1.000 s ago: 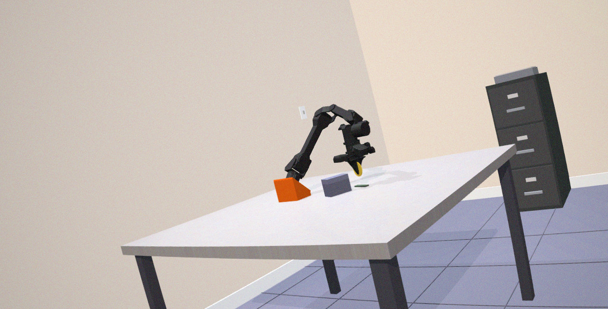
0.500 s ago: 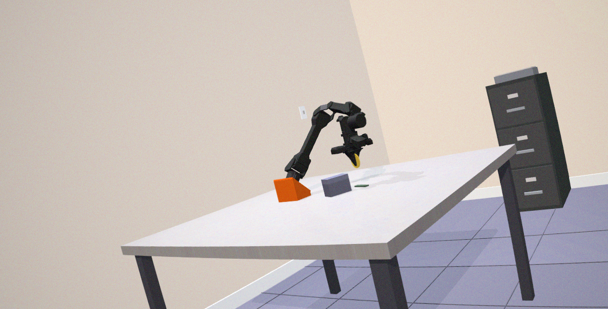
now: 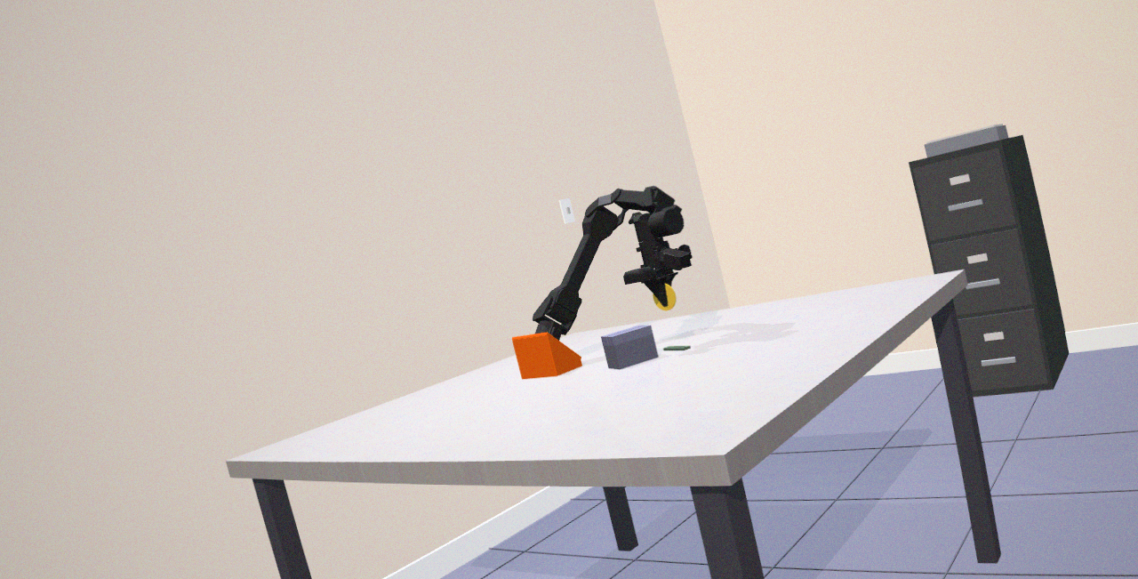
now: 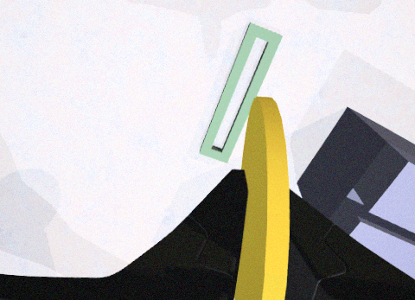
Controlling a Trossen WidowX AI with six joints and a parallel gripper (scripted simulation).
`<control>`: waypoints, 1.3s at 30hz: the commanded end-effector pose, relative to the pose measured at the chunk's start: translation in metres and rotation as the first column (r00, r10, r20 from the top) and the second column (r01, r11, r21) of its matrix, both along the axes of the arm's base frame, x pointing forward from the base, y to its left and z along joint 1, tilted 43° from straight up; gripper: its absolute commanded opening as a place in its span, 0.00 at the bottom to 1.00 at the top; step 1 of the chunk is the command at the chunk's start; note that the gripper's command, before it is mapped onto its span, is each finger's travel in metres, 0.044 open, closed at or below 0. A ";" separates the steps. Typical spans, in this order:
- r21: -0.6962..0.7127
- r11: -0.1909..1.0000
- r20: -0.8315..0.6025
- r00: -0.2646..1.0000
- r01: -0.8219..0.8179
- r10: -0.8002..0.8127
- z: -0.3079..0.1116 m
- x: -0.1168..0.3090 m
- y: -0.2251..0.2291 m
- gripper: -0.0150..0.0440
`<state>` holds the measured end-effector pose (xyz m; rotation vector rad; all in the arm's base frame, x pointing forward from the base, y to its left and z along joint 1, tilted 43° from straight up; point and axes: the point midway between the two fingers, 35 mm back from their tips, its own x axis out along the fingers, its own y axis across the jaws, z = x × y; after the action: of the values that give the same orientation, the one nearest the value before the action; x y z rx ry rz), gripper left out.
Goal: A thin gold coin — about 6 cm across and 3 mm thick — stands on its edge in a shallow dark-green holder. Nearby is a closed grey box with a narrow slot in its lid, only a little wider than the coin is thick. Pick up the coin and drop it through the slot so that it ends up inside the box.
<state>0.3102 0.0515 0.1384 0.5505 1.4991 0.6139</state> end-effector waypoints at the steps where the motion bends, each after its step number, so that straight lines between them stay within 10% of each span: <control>1: -0.006 0.996 0.087 0.992 -0.093 0.093 0.000 0.001 -0.002 0.25; 39: -0.290 0.665 0.632 0.384 -0.688 0.674 -0.006 0.004 -0.009 0.25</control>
<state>0.3148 0.0462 0.1357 -0.3603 0.8999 1.3245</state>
